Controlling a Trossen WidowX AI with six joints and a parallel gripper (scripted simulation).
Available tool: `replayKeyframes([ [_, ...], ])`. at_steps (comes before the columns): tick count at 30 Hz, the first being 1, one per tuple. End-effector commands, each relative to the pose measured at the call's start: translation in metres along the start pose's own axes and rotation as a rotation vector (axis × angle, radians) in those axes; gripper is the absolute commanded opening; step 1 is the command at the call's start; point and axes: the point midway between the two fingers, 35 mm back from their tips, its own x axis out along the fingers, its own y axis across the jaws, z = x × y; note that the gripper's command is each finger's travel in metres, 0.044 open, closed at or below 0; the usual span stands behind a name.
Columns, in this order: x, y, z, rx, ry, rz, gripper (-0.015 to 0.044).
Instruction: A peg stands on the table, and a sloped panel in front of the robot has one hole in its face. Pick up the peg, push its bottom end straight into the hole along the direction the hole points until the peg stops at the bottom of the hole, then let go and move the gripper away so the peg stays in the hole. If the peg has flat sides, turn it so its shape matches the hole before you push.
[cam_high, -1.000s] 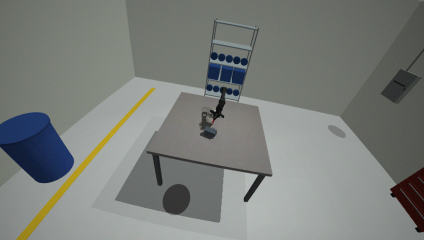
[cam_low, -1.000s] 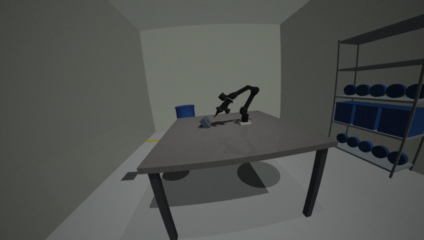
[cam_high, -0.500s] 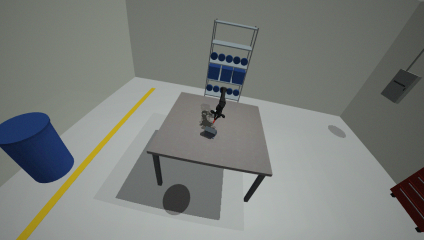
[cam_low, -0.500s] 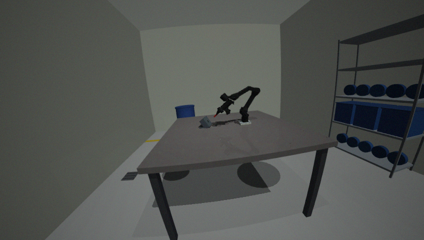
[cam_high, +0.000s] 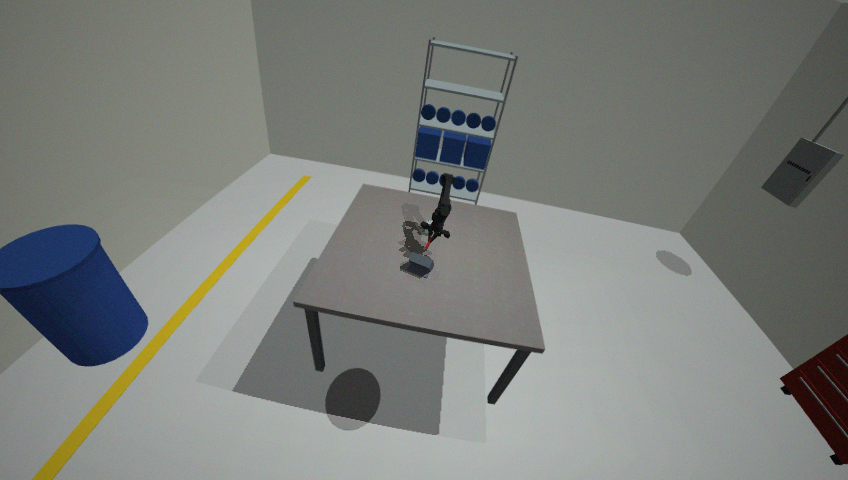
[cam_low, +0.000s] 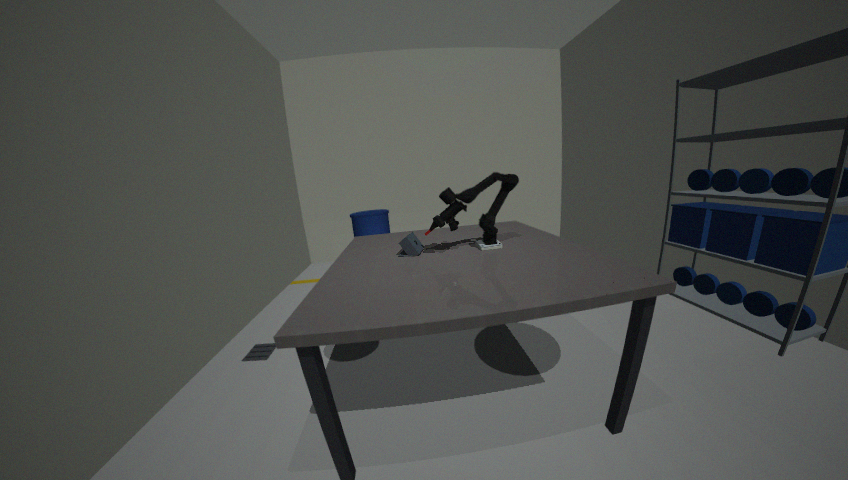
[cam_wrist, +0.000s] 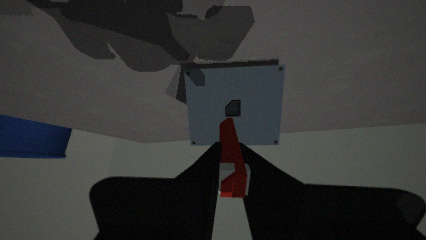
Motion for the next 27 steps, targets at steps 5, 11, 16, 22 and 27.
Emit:
replayKeyframes([
  [5, 0.010, -0.002, 0.002, -0.019, 0.013, -0.008, 0.0000],
  [11, 0.016, -0.004, 0.003, -0.029, 0.028, -0.016, 0.0000],
  [16, 0.021, -0.006, 0.003, -0.037, 0.040, -0.022, 0.0000],
  [22, 0.026, -0.007, 0.003, -0.047, 0.054, -0.030, 0.0000],
  [27, 0.031, -0.008, 0.004, -0.055, 0.066, -0.035, 0.0000],
])
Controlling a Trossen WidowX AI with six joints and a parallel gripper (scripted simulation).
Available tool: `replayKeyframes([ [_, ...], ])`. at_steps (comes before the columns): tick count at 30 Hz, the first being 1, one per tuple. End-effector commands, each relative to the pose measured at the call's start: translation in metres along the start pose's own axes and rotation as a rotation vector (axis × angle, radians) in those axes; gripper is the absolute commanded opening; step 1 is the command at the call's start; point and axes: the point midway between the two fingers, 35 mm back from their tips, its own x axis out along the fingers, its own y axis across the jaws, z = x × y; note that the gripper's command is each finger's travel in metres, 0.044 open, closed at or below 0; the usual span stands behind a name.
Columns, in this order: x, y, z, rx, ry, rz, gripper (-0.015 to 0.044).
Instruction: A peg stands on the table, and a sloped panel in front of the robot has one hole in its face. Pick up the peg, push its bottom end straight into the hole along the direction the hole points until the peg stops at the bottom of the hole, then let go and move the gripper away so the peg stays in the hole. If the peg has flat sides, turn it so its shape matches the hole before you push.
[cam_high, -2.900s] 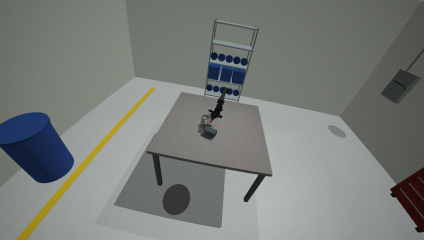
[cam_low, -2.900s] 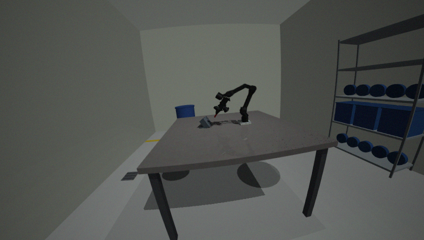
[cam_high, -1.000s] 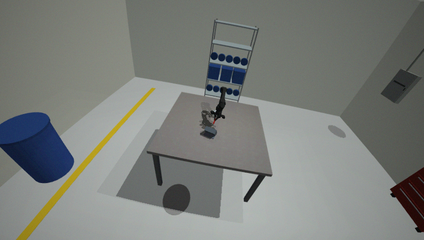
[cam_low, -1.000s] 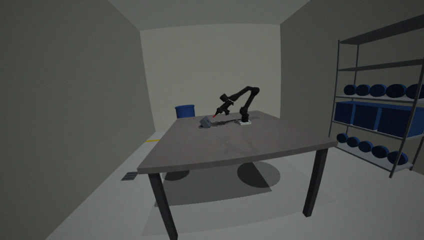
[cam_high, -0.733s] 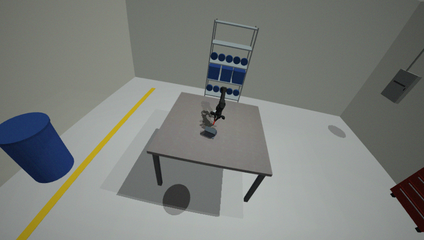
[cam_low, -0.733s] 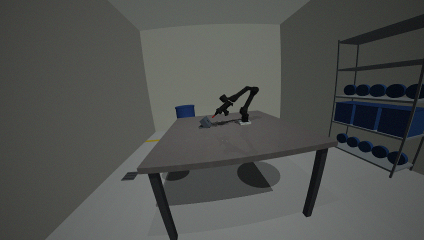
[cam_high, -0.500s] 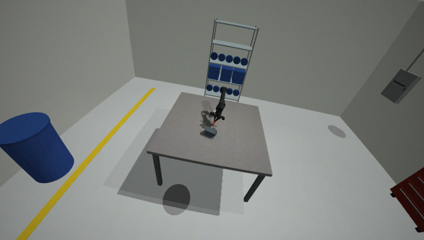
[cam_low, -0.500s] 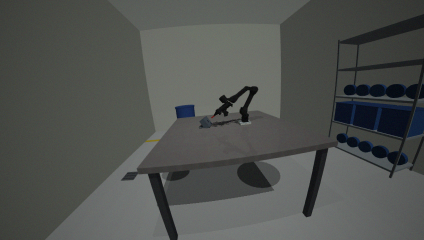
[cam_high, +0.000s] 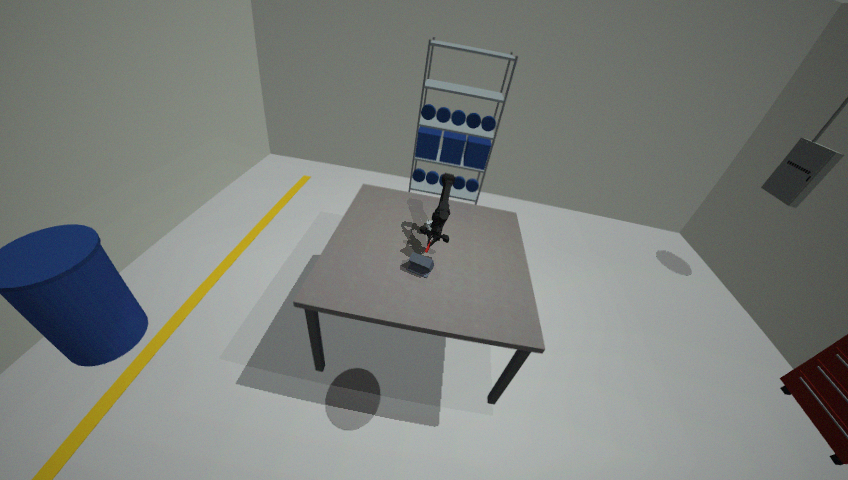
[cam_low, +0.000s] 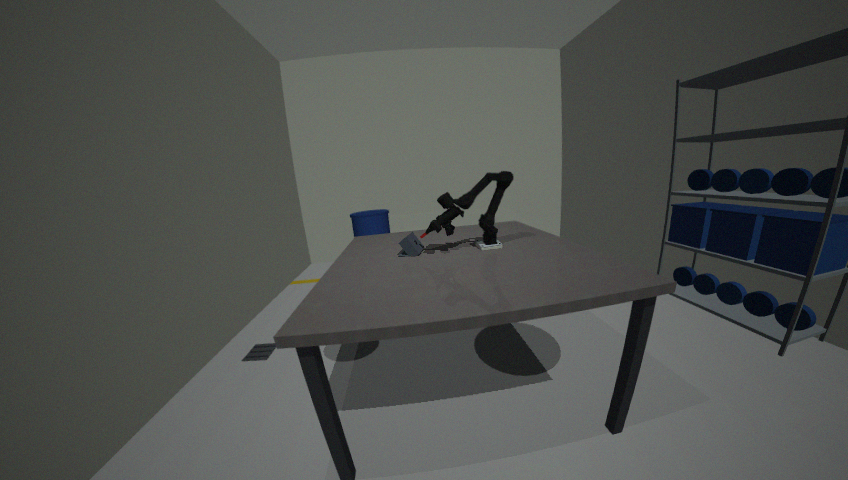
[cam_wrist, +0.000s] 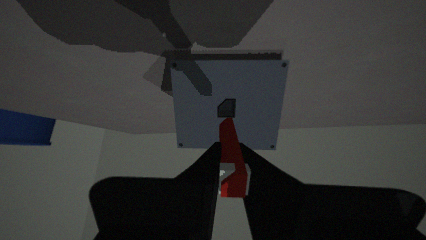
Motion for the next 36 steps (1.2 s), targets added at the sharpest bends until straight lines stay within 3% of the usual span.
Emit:
replayKeyframes([
  [1, 0.004, -0.001, 0.004, -0.011, -0.001, -0.007, 0.0000],
  [36, 0.032, -0.001, 0.007, -0.022, 0.020, -0.014, 0.0000],
])
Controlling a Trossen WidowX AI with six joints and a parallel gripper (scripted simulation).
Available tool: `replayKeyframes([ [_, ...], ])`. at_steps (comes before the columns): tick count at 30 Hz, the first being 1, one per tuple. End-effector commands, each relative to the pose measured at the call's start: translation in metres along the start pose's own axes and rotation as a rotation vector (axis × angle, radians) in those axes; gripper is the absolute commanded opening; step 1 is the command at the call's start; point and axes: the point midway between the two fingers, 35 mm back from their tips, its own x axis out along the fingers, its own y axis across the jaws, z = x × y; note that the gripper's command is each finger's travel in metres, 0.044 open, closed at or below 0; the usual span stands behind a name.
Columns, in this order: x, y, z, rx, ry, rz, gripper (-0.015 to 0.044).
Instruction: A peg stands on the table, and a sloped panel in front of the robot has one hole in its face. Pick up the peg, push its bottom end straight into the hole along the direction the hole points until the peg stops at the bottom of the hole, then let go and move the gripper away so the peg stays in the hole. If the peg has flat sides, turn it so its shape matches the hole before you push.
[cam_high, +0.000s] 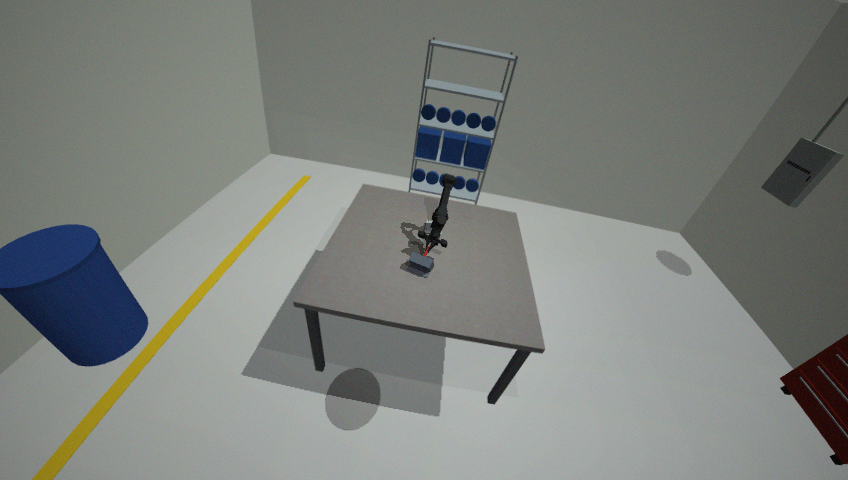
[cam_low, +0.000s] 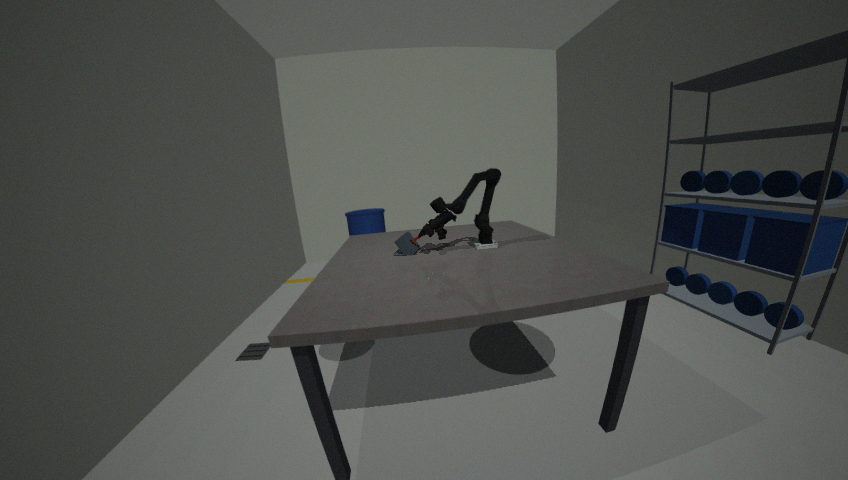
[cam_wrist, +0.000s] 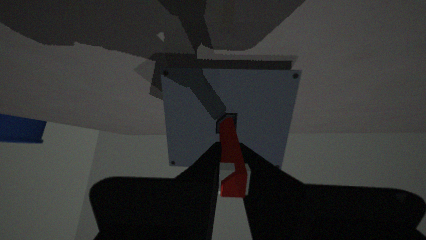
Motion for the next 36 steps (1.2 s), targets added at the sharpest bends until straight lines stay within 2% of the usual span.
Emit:
replayKeyframes([
  [1, 0.0013, -0.0006, -0.0016, 0.000, 0.004, -0.003, 0.0000],
  [36, 0.0038, -0.0017, -0.0047, 0.000, 0.002, -0.001, 0.0000],
])
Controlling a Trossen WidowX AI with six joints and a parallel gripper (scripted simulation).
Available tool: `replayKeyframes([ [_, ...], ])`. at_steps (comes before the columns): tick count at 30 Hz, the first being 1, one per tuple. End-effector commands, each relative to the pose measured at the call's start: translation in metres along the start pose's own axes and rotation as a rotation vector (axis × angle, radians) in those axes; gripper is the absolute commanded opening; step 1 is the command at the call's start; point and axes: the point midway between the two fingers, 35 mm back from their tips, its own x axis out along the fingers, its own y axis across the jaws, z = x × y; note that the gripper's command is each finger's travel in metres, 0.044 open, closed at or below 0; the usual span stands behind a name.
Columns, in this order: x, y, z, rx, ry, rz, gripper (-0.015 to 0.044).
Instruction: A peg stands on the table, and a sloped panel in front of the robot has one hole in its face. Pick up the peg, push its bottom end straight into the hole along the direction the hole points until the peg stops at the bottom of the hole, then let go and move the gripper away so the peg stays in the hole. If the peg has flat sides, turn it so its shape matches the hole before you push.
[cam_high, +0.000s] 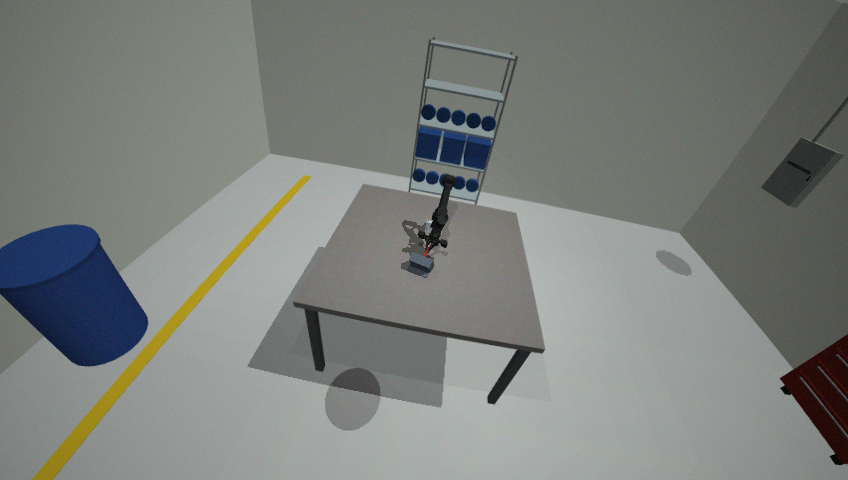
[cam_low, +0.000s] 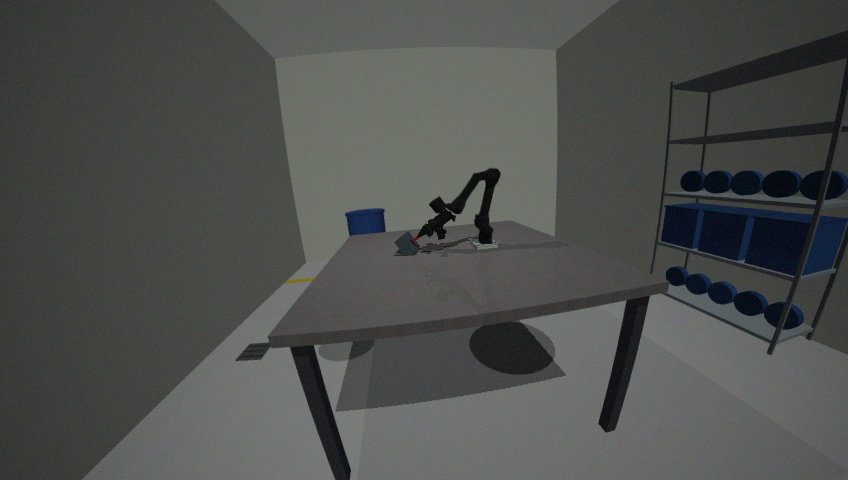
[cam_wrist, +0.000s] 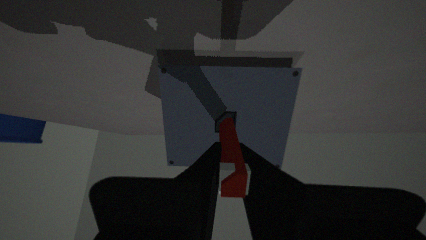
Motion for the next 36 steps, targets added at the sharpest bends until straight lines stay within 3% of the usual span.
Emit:
replayKeyframes([
  [1, 0.002, 0.000, -0.003, 0.001, 0.004, -0.001, 0.0000],
  [36, 0.016, -0.001, -0.001, 0.001, 0.004, -0.001, 0.0000],
])
